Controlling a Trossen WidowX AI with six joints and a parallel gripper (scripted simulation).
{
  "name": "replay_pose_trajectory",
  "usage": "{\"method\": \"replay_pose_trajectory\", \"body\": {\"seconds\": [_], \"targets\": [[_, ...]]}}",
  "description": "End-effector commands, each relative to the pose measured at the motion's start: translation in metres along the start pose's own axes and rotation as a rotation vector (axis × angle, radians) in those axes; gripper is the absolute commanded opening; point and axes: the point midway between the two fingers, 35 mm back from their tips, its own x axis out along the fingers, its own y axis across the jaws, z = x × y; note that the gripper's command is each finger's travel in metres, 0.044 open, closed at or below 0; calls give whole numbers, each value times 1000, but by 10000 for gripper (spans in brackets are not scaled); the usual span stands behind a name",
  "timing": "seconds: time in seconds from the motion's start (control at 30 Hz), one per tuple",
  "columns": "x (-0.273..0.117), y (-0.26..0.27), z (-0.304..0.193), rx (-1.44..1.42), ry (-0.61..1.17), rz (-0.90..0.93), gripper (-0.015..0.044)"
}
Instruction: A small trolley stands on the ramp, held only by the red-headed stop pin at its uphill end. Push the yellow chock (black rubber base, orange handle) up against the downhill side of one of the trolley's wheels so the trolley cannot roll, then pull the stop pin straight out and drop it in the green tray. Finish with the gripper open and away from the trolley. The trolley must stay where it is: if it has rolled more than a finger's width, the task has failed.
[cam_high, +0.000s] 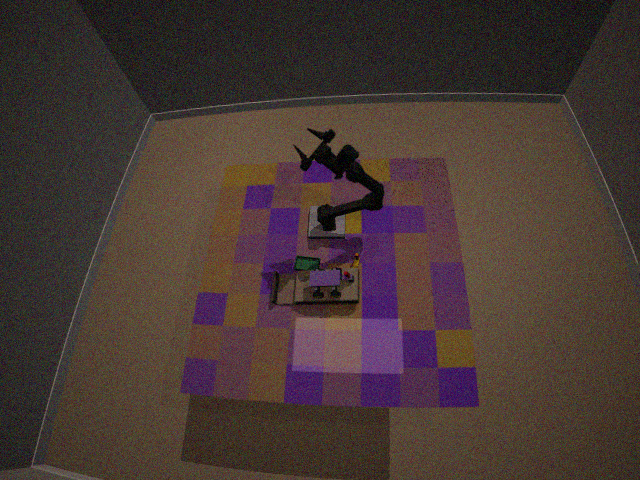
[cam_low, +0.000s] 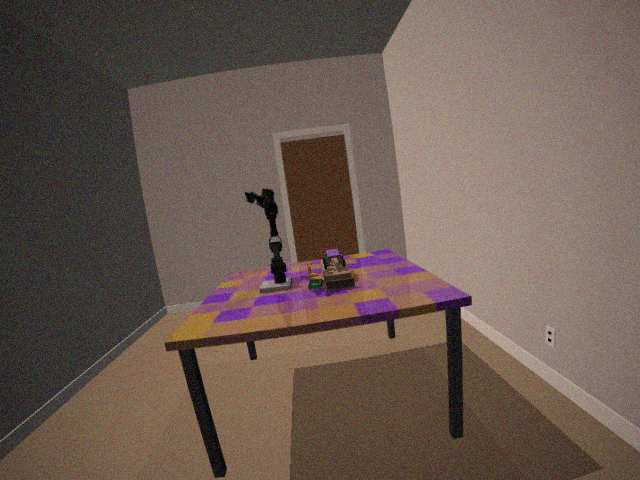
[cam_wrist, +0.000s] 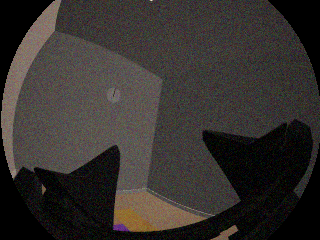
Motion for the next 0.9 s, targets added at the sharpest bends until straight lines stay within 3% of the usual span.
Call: {"method": "replay_pose_trajectory", "body": {"seconds": [0.0,0.23,0.57,0.87], "targets": [[1,1,0,-1,0,7,374],[16,52,-6,-55,-13,260,190],[17,140,-15,-100,-24,646,190],[-14,215,-18,-161,-51,989,190]]}}
